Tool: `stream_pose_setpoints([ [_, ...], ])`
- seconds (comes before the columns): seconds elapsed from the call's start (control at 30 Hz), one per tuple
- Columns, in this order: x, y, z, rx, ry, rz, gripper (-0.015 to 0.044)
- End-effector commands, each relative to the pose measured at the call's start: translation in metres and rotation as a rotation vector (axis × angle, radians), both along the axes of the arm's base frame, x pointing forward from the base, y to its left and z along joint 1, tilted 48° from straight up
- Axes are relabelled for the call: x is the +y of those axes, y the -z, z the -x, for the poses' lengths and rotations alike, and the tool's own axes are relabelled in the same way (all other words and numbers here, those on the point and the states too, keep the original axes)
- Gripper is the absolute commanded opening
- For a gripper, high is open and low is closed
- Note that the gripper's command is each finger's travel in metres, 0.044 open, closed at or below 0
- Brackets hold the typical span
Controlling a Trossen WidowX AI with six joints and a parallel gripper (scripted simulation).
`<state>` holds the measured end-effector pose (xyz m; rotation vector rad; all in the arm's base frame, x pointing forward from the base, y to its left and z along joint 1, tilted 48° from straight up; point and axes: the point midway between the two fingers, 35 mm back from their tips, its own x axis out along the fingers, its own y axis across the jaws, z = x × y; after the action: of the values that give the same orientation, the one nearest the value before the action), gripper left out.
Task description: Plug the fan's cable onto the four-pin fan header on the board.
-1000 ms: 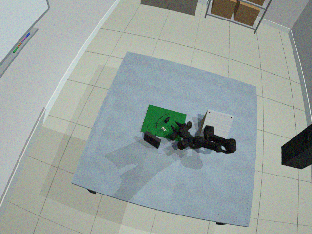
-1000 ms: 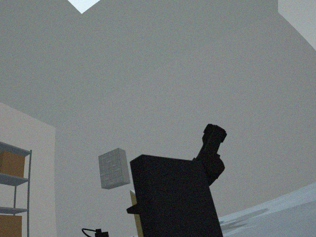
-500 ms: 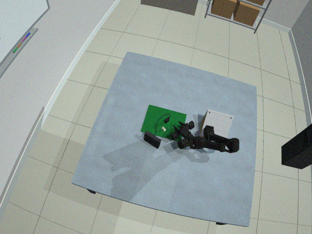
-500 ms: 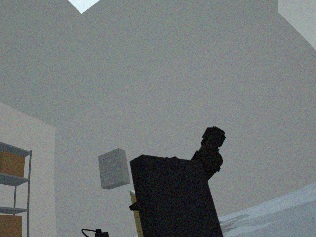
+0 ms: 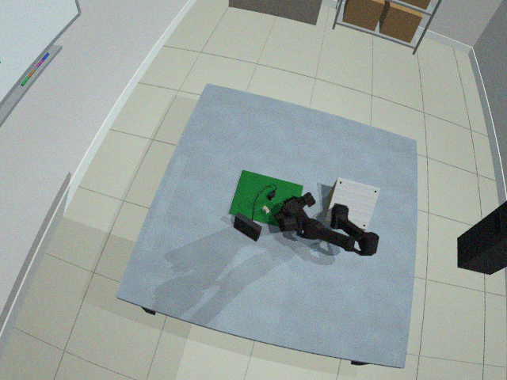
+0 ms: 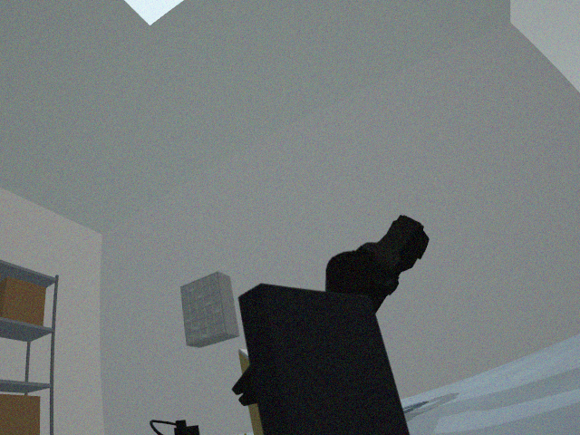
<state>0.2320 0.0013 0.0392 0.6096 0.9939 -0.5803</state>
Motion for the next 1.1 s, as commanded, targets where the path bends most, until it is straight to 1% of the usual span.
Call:
stream_pose_setpoints([
  [0.0, 0.000, 0.003, 0.001, 0.086, -0.044, -0.029, 0.0205],
  [0.3, -0.002, 0.007, 0.003, 0.256, -0.136, -0.135, 0.0205],
  [0.57, -0.003, 0.006, 0.003, 0.368, -0.208, -0.267, 0.0205],
  [0.83, -0.005, 0.002, 0.000, 0.435, -0.268, -0.427, 0.0205],
  [1.07, -0.009, -0.005, -0.005, 0.453, -0.309, -0.583, 0.0205],
])
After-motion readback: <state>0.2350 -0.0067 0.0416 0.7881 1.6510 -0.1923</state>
